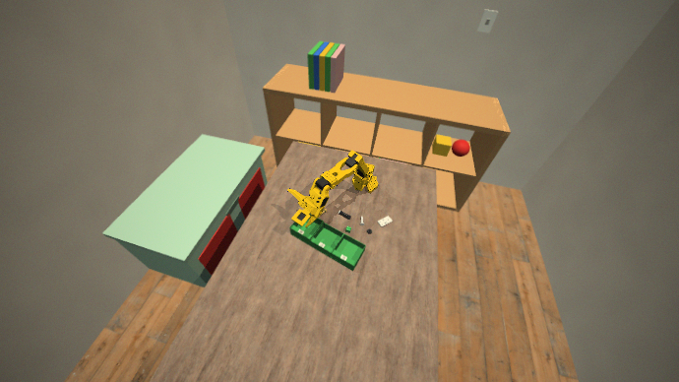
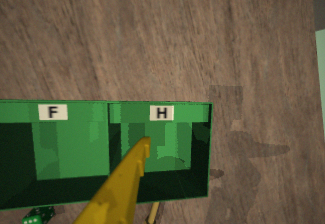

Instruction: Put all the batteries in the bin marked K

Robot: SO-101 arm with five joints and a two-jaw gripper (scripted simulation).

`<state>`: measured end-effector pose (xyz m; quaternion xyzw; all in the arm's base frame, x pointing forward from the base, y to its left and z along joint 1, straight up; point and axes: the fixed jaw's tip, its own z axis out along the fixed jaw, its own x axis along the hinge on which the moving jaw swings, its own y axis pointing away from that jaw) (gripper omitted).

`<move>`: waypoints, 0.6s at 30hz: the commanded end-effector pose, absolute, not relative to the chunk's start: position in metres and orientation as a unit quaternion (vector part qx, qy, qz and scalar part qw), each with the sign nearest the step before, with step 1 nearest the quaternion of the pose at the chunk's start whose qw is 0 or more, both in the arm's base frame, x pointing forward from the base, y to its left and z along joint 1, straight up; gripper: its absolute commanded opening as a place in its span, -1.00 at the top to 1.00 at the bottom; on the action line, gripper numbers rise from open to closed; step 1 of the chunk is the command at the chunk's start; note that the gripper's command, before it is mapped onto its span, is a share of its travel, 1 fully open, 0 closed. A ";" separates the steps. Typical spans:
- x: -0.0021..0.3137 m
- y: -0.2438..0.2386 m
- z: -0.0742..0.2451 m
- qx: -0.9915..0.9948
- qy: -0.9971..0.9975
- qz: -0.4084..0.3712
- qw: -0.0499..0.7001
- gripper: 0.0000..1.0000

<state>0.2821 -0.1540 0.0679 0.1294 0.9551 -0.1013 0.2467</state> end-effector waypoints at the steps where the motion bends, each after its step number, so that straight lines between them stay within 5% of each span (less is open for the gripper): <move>1: 0.286 -0.159 0.082 0.129 0.947 -0.113 0.272 -1.00; 18: 0.303 -0.111 0.079 0.146 0.949 -0.062 0.274 -1.00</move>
